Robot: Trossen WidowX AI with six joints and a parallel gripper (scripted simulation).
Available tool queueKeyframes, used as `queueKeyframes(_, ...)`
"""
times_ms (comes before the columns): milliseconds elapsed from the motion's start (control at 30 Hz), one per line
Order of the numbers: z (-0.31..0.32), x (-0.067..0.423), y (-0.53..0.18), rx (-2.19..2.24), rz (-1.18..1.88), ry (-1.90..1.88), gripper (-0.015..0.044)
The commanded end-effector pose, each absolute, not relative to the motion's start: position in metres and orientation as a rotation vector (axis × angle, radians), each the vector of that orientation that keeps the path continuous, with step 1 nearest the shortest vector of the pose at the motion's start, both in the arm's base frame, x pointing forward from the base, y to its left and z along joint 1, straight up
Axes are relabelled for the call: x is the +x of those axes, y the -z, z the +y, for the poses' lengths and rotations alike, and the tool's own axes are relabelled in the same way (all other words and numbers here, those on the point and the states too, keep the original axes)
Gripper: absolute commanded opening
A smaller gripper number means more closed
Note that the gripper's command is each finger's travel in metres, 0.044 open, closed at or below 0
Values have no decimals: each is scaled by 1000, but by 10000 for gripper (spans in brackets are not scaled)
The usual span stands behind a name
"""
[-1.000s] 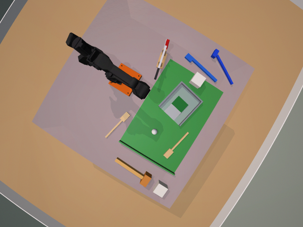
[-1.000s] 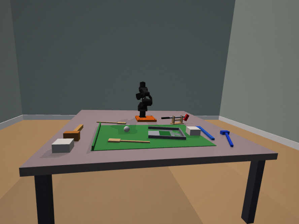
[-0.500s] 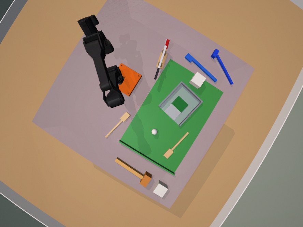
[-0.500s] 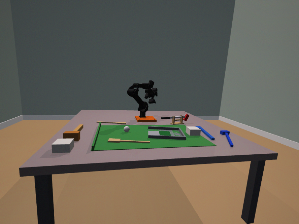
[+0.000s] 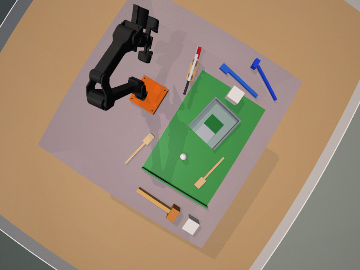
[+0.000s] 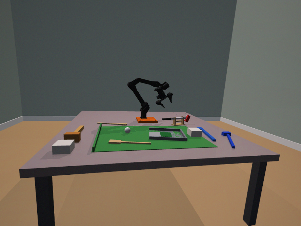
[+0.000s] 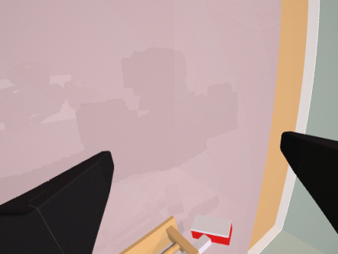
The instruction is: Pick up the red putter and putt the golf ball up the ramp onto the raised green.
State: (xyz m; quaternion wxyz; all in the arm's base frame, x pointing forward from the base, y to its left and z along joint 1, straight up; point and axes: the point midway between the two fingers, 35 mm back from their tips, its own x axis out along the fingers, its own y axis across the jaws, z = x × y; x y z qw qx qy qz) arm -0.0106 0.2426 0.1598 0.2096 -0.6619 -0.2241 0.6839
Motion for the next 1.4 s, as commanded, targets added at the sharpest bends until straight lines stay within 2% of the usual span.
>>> queueKeyframes(0,246,31,-155,-1809,-323,-1863,440)
queueKeyframes(333,219,140,-138,-1576,363,-1678,440)
queueKeyframes(700,142,235,-119,-1141,904,-1438,440)
queueKeyframes(1367,136,243,-83,-1111,929,-1425,440)
